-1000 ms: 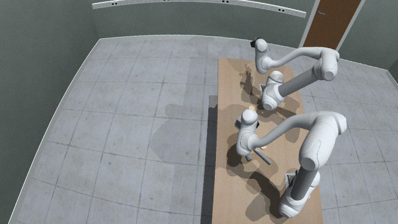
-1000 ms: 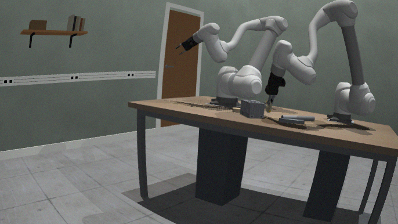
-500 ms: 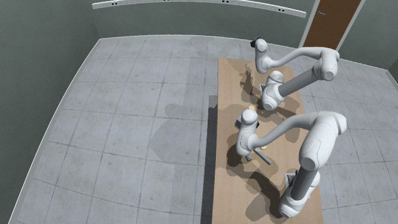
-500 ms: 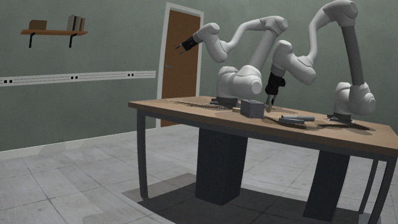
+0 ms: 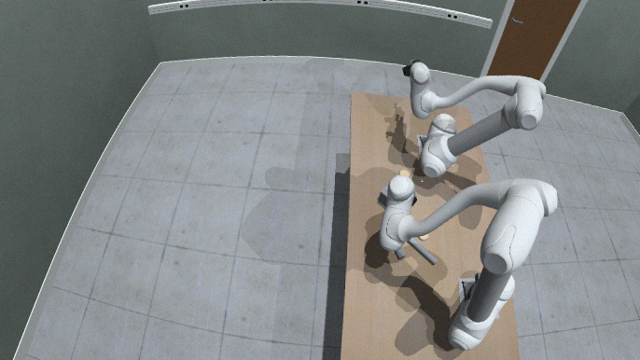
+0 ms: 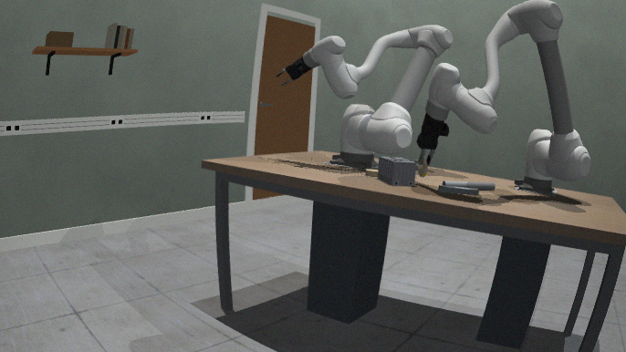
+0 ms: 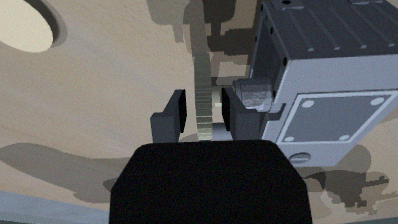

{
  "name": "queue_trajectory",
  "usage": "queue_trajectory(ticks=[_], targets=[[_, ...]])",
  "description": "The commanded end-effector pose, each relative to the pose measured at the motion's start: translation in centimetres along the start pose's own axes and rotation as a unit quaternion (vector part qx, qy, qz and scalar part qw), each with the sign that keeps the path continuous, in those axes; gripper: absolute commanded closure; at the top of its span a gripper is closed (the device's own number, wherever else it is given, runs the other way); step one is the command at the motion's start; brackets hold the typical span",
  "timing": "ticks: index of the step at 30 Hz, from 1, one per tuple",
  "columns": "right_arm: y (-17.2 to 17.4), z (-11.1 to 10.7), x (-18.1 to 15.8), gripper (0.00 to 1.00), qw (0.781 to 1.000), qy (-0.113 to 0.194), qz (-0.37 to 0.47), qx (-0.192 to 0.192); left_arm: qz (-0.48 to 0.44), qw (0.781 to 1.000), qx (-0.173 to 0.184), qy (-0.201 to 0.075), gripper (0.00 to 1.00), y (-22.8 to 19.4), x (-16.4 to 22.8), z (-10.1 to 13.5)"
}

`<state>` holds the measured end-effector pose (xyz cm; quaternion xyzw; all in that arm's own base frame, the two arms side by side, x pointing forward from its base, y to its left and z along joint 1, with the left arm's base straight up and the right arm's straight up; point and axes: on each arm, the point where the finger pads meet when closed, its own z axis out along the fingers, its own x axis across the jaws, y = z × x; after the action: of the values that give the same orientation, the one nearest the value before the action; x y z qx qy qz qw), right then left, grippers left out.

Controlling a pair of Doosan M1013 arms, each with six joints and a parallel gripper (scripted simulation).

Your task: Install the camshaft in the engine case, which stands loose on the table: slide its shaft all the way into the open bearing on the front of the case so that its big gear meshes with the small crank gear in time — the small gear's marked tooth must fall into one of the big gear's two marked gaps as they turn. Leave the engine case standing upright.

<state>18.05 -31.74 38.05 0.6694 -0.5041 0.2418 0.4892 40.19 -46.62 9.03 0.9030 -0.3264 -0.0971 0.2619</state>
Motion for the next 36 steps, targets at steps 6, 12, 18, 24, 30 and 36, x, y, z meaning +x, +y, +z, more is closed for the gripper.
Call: queue_trajectory(ticks=[6,12,18,24,30,36], targets=[[0.0,0.0,0.0,0.0,1.0,0.0,0.0,0.0,0.0,1.0,0.0,0.001,0.36,0.0,0.0,-0.1],[0.0,0.0,0.0,0.0,1.0,0.0,0.0,0.0,0.0,1.0,0.0,0.001,0.36,0.0,0.0,-0.1],[0.0,0.0,0.0,0.0,1.0,0.0,0.0,0.0,0.0,1.0,0.0,0.001,0.36,0.0,0.0,-0.4],[0.0,0.0,0.0,0.0,1.0,0.0,0.0,0.0,0.0,1.0,0.0,0.001,0.36,0.0,0.0,-1.1],[0.0,0.0,0.0,0.0,1.0,0.0,0.0,0.0,0.0,1.0,0.0,0.001,0.36,0.0,0.0,-2.5],[0.0,0.0,0.0,0.0,1.0,0.0,0.0,0.0,0.0,1.0,0.0,0.001,0.36,0.0,0.0,-4.0]])
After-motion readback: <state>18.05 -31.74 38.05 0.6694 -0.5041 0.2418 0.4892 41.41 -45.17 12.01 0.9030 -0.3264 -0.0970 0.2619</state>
